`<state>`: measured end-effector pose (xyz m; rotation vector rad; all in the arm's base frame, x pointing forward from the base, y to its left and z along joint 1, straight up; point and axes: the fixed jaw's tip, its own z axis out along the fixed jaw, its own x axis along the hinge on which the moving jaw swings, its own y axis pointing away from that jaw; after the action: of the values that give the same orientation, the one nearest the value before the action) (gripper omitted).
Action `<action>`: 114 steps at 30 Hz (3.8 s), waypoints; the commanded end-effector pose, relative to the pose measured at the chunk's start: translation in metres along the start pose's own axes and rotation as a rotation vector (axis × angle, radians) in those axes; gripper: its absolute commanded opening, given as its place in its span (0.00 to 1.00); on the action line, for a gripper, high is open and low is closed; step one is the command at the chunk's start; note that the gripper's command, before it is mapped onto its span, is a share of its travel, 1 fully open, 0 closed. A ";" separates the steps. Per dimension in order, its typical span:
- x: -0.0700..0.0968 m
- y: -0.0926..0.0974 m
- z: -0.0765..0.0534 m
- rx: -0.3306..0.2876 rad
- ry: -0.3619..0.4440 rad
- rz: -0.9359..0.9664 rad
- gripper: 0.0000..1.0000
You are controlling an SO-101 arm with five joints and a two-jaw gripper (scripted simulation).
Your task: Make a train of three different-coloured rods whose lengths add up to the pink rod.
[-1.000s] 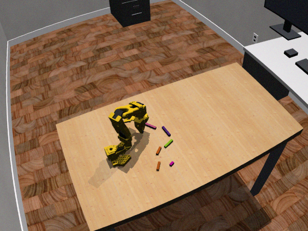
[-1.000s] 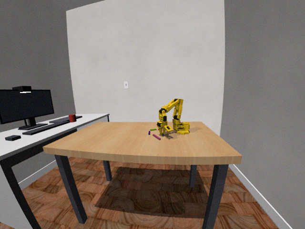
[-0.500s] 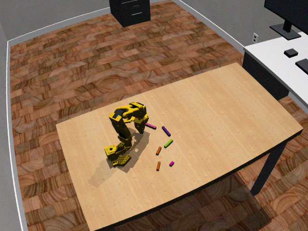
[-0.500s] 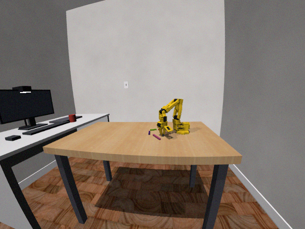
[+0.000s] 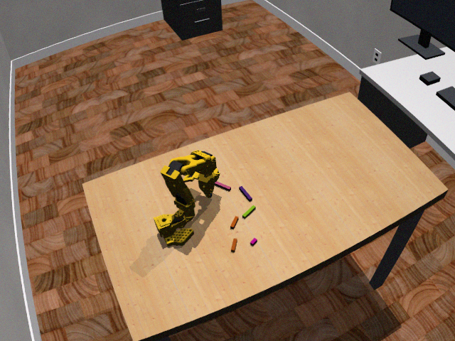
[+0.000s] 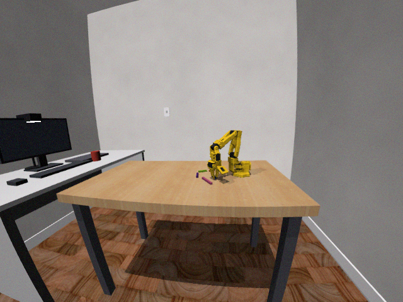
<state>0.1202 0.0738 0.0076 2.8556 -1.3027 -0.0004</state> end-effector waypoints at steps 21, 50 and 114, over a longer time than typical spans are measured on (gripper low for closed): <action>0.000 -0.010 -0.006 0.058 0.007 0.000 0.07; 0.000 -0.010 -0.007 0.058 0.007 0.000 0.17; 0.004 -0.008 -0.057 0.058 0.009 -0.024 0.17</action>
<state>0.1200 0.0730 0.0553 2.8604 -1.2776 -0.0066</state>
